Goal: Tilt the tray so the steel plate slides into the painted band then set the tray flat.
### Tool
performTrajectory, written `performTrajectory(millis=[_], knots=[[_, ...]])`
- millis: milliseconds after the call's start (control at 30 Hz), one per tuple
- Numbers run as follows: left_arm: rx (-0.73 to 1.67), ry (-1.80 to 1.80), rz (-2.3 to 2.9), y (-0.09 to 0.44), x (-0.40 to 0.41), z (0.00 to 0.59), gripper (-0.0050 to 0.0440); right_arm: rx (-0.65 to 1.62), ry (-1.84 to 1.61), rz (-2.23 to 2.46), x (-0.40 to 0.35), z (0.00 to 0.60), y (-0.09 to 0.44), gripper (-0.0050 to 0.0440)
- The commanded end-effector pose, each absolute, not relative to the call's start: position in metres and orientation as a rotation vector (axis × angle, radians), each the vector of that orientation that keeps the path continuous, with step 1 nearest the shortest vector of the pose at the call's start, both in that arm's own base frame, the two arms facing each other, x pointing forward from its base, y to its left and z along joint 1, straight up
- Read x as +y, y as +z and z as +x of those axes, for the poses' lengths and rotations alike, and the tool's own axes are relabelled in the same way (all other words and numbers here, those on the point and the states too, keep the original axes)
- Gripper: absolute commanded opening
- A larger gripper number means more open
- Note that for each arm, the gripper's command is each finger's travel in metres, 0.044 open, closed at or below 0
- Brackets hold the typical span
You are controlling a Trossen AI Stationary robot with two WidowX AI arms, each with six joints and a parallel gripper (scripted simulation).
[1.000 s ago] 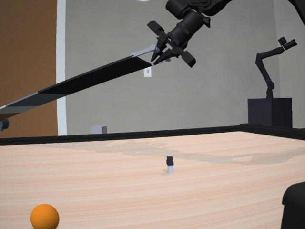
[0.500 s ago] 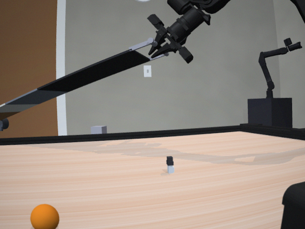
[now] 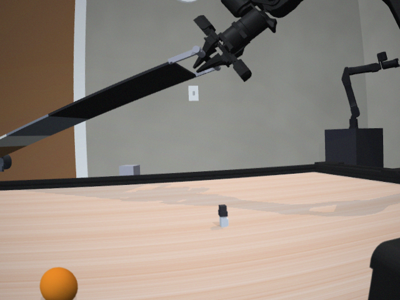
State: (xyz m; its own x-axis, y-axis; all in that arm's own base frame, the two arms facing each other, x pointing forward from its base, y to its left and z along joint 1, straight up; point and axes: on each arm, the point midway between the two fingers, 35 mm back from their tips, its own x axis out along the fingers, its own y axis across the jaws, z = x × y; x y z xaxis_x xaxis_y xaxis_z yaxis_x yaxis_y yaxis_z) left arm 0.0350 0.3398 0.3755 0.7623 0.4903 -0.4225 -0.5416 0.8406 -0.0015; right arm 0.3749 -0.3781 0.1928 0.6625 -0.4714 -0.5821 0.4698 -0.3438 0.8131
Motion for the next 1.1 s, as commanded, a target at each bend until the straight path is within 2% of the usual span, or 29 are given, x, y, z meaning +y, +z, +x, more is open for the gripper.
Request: performTrajectory(millis=[0, 1067], knots=[[0.424, 0.564, -0.125, 0.376, 0.34, 0.035, 0.044, -0.058, -0.926, 1.648, -0.381, 0.377, 0.221, 0.0], [0.424, 0.564, -0.125, 0.376, 0.34, 0.035, 0.044, -0.089, -0.897, 1.642, -0.384, 0.38, 0.234, 0.0]])
